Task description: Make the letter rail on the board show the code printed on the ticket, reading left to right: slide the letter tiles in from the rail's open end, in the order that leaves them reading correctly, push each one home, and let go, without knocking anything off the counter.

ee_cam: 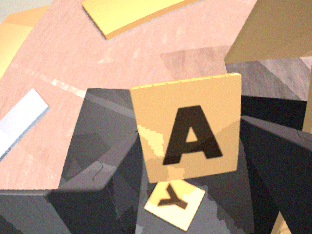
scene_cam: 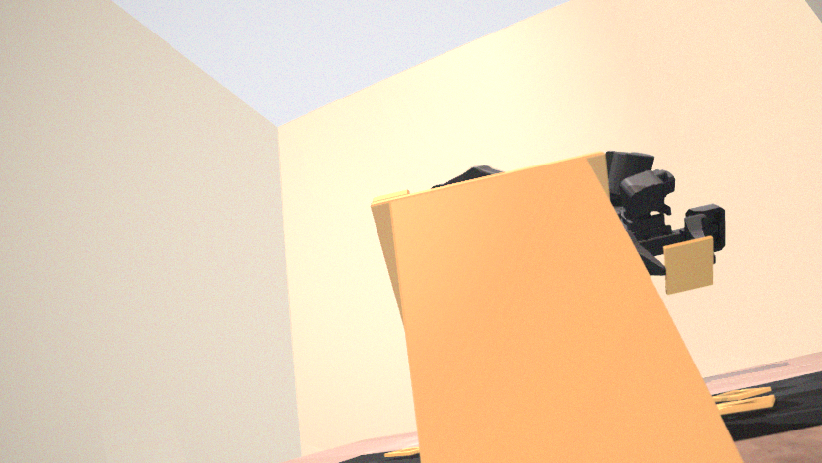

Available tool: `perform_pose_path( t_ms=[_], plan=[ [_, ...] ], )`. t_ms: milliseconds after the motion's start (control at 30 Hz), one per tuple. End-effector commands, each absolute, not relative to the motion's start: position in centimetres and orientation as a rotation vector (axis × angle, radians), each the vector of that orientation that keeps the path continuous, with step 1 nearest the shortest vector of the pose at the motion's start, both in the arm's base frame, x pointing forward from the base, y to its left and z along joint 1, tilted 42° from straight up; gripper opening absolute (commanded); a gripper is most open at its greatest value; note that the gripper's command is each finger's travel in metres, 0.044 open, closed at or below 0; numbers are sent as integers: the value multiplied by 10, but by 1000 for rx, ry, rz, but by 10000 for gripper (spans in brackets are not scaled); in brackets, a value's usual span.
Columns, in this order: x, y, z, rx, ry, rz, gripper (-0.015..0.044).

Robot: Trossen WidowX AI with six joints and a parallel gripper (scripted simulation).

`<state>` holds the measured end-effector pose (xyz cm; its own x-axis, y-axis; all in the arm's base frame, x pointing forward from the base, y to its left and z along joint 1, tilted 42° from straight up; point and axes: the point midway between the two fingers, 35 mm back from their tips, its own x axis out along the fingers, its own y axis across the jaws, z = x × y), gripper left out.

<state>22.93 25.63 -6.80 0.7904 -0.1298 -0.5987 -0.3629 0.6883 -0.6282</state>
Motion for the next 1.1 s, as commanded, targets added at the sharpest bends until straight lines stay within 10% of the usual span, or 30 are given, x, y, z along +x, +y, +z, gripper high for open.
perform_pose_path(
  t_ms=[0,1067],
  plan=[
    [229,256,-69,-821,668,146,0],
    [235,248,-56,-822,668,146,0]
  ],
)
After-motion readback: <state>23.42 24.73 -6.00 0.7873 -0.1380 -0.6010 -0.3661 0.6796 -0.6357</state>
